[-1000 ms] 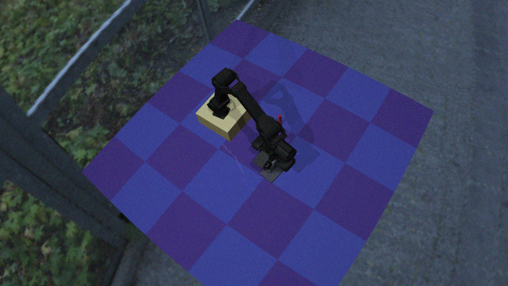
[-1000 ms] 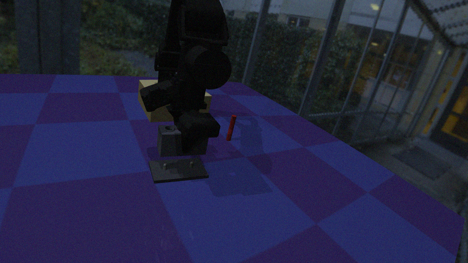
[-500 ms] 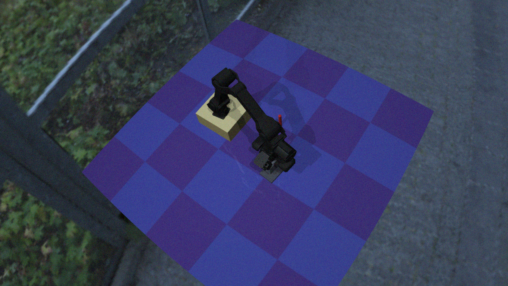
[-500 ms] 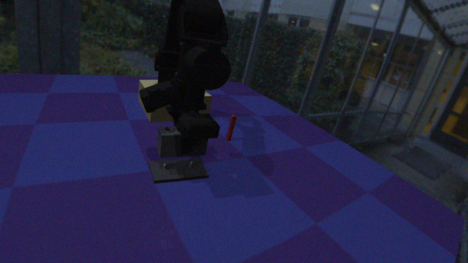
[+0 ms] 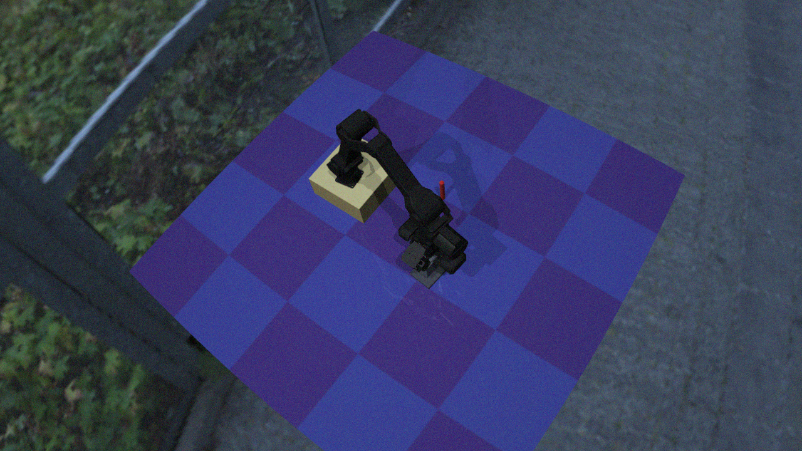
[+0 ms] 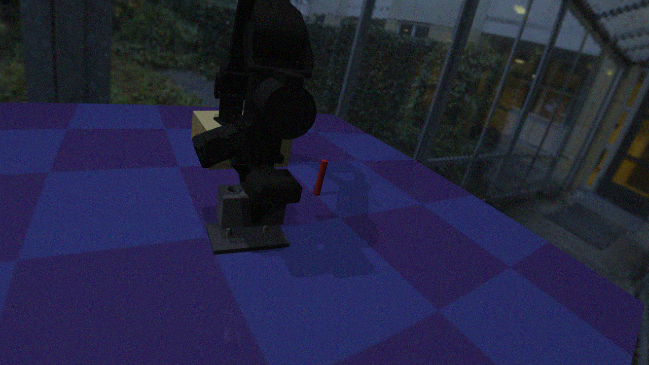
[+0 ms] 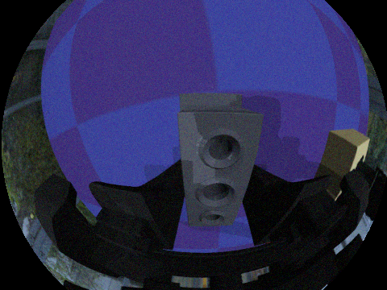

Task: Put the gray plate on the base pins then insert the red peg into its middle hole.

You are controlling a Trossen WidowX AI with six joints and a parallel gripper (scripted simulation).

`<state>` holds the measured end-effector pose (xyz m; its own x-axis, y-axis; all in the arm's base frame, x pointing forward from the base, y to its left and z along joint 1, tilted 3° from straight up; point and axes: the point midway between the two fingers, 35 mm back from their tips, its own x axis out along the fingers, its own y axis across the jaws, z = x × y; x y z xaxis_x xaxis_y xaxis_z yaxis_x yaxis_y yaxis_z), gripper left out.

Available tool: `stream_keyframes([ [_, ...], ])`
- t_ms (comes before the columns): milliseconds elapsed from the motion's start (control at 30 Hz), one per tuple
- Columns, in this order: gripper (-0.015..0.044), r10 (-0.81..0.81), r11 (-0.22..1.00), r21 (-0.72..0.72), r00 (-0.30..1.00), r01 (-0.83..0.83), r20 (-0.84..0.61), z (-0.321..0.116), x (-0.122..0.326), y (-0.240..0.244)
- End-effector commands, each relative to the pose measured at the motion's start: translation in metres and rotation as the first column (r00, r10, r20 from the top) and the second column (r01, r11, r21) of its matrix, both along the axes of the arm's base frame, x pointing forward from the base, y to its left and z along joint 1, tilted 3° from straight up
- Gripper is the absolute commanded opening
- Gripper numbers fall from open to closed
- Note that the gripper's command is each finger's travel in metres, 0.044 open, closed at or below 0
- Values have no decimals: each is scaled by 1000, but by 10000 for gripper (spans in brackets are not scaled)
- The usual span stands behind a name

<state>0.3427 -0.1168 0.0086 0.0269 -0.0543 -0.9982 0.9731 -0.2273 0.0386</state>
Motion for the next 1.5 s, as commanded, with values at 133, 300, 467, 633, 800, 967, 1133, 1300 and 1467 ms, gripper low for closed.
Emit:
stream_keyframes([
  [133,0,4,1000,-1,1000,-4,-10,-14,-2,0],
  [300,0,4,1000,-1,1000,-4,-10,-22,-2,-1],
  [467,0,4,1000,-1,1000,-4,-10,-24,-2,-1],
  [633,0,1,1000,0,1000,-1,-2,-21,0,-1],
  [800,26,1,1000,0,1000,-1,-2,-21,0,-1],
  [967,157,1,1000,0,1000,-1,-2,-21,0,-1],
  [1133,289,1,1000,0,1000,-1,-2,-21,0,-1],
  [1300,420,1,1000,0,1000,-1,-2,-21,0,-1],
  [1467,440,1,1000,0,1000,-1,-2,-21,0,-1],
])
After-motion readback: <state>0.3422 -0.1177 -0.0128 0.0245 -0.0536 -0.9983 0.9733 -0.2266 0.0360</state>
